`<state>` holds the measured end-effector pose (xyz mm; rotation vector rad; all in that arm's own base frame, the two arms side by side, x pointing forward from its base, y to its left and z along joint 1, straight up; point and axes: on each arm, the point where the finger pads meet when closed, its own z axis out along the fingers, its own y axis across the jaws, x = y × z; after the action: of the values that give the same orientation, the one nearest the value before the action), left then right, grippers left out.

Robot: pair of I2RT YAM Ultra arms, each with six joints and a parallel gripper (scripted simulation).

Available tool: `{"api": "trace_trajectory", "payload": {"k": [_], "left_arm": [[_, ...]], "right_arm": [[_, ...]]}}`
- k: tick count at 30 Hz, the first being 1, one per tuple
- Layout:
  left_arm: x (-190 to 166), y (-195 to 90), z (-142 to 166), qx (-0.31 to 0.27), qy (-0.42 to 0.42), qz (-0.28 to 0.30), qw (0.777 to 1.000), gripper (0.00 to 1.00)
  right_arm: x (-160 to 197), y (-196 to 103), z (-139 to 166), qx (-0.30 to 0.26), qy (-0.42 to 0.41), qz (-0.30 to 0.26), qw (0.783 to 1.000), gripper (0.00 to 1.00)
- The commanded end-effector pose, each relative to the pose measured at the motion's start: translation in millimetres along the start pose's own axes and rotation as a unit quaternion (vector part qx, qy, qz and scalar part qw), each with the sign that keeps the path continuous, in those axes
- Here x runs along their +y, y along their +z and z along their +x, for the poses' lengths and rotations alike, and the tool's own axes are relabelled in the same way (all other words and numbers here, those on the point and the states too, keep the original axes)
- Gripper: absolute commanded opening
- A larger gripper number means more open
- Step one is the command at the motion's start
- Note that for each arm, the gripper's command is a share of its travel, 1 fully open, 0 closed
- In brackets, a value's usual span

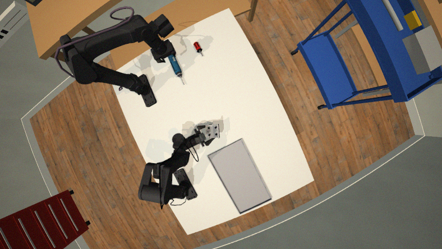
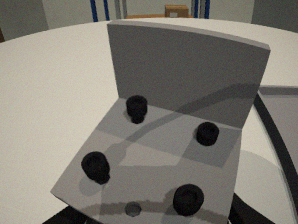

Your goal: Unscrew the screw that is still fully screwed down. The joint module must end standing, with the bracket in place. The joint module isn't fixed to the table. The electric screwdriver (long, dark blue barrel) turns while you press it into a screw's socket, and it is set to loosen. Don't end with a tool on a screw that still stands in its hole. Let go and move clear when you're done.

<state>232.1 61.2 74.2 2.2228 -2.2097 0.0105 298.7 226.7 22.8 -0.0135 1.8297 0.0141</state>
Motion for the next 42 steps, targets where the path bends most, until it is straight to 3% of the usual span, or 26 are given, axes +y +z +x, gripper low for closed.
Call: {"api": "trace_trajectory", "payload": {"k": [1, 2, 3, 42], "left_arm": [[-0.2, -3.0, 0.3, -0.001, 0.0, 0.001, 1.0, 0.65], [-0.2, -3.0, 0.3, -0.001, 0.0, 0.001, 1.0, 0.65], [-0.2, -3.0, 0.3, -0.001, 0.0, 0.001, 1.0, 0.65], [-0.2, -3.0, 0.3, -0.001, 0.0, 0.001, 1.0, 0.65]], "right_arm": [[1.7, 0.4, -5.1, -0.006, 0.008, -0.001, 1.0, 0.74], [1.7, 0.4, -5.1, -0.006, 0.008, -0.001, 1.0, 0.74], [1.7, 0.4, -5.1, -0.006, 0.008, -0.001, 1.0, 0.63], [1.7, 0.4, -5.1, -0.006, 0.008, -0.001, 1.0, 0.6]]}}
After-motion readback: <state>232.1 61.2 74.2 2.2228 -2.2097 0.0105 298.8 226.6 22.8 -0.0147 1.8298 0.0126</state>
